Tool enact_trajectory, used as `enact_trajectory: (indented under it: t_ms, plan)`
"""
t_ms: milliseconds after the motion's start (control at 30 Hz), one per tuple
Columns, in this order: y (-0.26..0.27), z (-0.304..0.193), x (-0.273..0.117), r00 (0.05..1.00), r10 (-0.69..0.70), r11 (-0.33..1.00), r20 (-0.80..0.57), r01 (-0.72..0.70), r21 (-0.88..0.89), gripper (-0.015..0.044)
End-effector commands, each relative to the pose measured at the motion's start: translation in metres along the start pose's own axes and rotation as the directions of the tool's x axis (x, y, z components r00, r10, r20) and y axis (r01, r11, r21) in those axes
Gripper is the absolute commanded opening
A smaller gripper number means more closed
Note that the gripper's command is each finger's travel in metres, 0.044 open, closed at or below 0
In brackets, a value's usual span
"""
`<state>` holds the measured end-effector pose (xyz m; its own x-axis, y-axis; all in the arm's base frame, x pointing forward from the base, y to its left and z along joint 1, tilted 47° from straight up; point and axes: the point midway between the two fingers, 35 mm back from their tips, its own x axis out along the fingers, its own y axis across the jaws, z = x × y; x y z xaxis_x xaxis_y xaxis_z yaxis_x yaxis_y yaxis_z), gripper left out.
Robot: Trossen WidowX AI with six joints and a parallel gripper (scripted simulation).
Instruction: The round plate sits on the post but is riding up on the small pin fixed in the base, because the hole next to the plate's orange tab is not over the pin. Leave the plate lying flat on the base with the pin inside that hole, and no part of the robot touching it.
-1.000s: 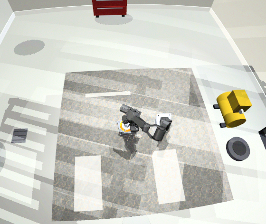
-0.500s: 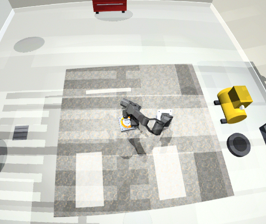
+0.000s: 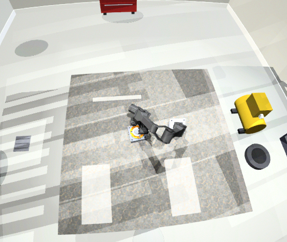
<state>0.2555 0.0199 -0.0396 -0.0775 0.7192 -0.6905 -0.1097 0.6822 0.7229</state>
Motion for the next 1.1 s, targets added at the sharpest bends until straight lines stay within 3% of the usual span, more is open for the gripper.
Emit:
enact_trajectory:
  t_ms: [0,1067]
  plan:
    - [-0.005,0.006,-0.002,1.000,-0.005,1.000,0.005,0.005,-0.012,0.0000]
    - [-0.018,0.032,-0.005,1.000,-0.006,1.000,0.007,0.006,-0.013,0.0000]
